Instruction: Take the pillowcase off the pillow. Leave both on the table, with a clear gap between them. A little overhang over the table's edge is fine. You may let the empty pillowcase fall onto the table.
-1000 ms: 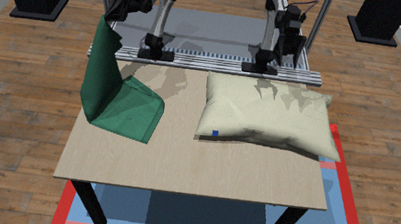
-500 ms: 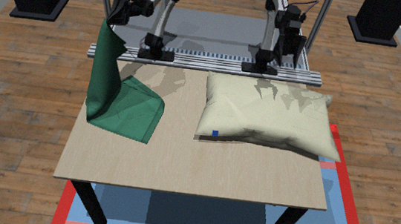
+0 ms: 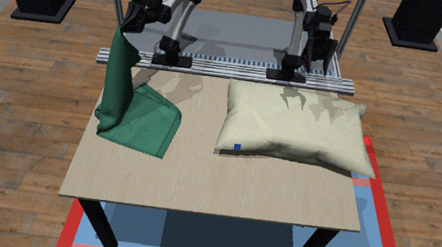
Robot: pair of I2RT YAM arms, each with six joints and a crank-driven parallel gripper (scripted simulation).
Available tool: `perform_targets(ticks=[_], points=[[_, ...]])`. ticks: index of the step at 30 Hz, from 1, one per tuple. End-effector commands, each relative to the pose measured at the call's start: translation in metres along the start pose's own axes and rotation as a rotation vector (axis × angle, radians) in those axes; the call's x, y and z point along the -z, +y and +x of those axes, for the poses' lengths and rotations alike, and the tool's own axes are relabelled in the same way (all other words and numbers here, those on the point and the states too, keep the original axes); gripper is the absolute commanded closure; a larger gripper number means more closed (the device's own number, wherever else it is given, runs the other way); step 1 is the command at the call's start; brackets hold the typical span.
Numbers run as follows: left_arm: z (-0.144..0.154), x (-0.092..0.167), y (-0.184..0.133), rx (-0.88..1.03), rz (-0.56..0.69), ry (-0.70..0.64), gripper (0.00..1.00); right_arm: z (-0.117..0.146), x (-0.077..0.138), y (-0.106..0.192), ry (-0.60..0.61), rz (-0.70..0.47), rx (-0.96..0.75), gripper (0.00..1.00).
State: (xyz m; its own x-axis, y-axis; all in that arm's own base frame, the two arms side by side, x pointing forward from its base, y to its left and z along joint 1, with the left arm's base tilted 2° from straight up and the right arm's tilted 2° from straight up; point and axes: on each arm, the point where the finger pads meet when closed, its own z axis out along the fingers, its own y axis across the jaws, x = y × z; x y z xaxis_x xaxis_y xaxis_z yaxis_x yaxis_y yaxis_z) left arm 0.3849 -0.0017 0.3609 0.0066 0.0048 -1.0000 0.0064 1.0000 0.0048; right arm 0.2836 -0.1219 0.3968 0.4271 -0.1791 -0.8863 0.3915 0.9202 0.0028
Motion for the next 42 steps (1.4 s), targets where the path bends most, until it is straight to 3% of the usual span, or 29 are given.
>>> perform_targets(ticks=[1,13,16,18,25,26,42], points=[[-0.024,-0.004,-0.005,0.010,0.016,-0.058,0.37,-0.004,0.010,-0.003,-0.049,0.004,-0.002,0.99],[-0.024,-0.004,-0.005,0.010,0.016,-0.058,0.37,0.017,0.031,-0.007,-0.043,0.018,0.005,0.99],[-0.024,-0.004,-0.005,0.010,0.016,-0.058,0.37,0.012,0.029,-0.007,-0.050,0.018,0.006,0.99],[-0.024,-0.004,-0.005,0.010,0.016,-0.058,0.37,0.025,0.031,-0.005,-0.018,0.012,0.002,0.99],[-0.024,-0.004,-0.005,0.010,0.016,-0.058,0.37,0.006,0.025,-0.006,-0.054,0.016,0.004,0.99],[-0.024,-0.004,-0.005,0.010,0.016,-0.058,0.37,0.027,0.034,-0.009,-0.015,0.029,0.008,0.99],[-0.024,-0.004,-0.005,0.010,0.016,-0.058,0.37,0.050,0.067,-0.015,-0.028,0.046,0.018,0.99]])
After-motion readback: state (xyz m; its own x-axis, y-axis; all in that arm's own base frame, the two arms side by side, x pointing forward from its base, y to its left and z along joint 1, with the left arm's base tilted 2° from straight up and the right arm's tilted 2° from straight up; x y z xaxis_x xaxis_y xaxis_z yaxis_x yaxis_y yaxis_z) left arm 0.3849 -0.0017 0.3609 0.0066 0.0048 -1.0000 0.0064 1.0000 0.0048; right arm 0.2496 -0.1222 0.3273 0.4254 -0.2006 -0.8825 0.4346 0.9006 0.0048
